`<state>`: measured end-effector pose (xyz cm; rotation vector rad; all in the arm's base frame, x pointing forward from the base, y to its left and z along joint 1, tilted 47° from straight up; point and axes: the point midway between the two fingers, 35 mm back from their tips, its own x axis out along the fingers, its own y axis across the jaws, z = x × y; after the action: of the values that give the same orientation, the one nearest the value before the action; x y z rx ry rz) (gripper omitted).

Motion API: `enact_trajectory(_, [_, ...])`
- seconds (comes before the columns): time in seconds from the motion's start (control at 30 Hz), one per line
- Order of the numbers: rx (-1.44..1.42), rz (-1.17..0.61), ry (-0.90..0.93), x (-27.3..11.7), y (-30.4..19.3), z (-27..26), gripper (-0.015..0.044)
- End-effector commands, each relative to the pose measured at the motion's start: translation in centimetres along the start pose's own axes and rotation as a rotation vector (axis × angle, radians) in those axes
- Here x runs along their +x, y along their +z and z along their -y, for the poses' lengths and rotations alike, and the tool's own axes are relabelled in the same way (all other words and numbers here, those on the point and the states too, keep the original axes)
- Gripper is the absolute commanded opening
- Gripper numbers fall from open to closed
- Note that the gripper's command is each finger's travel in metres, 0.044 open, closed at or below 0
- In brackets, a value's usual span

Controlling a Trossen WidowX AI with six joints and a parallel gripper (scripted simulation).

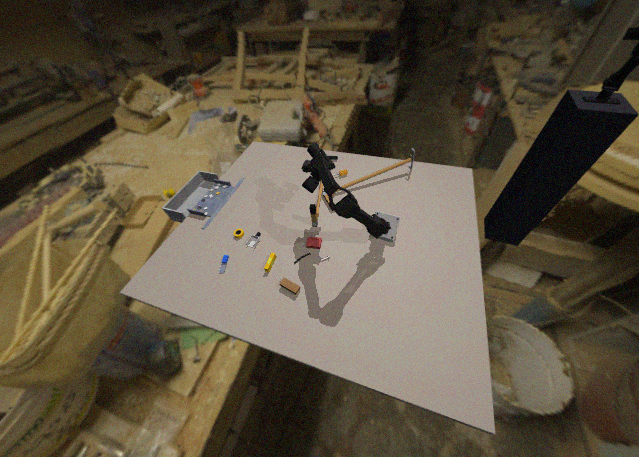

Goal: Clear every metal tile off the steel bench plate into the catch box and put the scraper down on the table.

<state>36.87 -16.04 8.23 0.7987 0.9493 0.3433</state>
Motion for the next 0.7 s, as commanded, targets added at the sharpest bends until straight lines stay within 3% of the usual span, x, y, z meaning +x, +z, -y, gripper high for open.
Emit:
enact_trajectory(0.0, [0.041, -0.026, -0.024, 0.1, 0.3, 1.6, 0.0])
enact_trajectory(0.67, [0.206, -0.131, -0.107, 0.0, 0.5, 7.8, 0.0])
